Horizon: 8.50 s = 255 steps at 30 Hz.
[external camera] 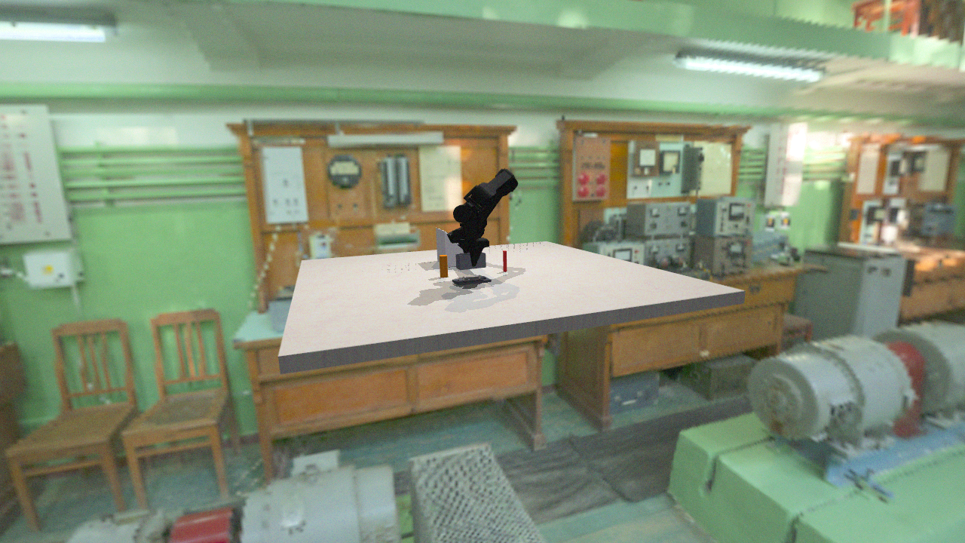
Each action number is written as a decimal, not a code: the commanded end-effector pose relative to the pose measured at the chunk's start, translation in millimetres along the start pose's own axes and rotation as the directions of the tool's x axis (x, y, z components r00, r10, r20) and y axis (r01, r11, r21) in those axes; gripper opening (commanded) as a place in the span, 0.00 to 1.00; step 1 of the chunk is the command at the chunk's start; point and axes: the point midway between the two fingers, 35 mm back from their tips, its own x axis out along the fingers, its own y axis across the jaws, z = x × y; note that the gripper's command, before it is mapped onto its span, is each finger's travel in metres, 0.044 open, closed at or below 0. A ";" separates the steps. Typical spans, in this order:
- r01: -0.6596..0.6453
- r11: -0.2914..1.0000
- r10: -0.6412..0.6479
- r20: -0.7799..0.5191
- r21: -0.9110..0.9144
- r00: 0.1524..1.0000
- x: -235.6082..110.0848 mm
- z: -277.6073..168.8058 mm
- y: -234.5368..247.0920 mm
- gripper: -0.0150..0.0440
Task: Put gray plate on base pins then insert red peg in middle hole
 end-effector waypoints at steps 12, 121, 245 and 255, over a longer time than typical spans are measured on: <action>0.004 1.000 -0.004 -0.003 0.007 1.000 20.9 0.8 -0.9 0.25; 0.007 0.944 -0.010 -0.009 -0.329 1.000 -25.8 -180.2 -101.6 1.00; 0.006 0.943 -0.005 0.006 -0.332 1.000 -62.9 -80.4 -23.2 0.25; 0.006 0.943 -0.005 0.004 -0.333 1.000 -61.4 -51.1 -12.3 0.25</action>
